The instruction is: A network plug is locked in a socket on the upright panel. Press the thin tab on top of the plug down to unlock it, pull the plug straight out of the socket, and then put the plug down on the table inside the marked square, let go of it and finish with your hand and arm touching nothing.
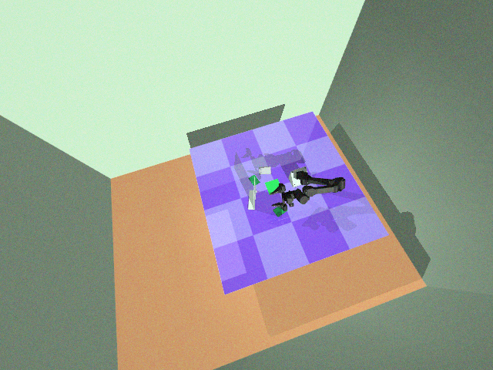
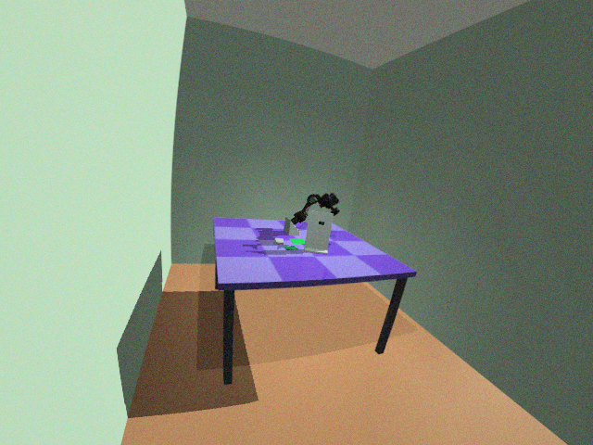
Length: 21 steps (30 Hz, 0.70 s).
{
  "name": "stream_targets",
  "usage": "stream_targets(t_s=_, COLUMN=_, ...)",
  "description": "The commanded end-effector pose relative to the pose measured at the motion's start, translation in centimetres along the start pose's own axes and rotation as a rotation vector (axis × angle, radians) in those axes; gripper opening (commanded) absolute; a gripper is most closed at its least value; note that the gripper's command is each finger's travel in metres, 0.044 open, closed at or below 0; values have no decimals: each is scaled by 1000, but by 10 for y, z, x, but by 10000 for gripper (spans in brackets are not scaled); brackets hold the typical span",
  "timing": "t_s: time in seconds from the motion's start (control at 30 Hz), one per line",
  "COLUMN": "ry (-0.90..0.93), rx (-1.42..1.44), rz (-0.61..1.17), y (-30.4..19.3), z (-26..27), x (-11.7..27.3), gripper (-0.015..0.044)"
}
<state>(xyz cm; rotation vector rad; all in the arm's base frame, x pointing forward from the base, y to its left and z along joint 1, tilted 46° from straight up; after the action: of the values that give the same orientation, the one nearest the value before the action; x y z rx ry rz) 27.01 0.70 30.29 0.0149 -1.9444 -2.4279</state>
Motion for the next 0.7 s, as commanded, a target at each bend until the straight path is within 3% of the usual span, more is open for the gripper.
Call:
stream_targets(t_s=0.0, ry=0, rx=-6, rz=0, y=0, z=0, x=0, gripper=374)
stream_targets(t_s=0.27, ry=-2, rx=-258, rz=9, y=-15, z=0, x=6, gripper=164)
stream_targets(t_s=0.67, ry=-9, rx=-672, rz=23, y=-38, z=-2, x=16, gripper=156)
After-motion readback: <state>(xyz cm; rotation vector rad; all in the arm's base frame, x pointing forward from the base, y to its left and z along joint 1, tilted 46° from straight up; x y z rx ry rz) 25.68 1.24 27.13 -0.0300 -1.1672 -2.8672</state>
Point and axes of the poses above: the point midway between the two fingers, 35 mm back from their tips, its own x axis back along the fingers, its own z axis across the jaws, y = z × x, the point moved 5 cm from there along x, back along the fingers, and after that the axes turned 13 degrees about -x, right-handed, at the moved point
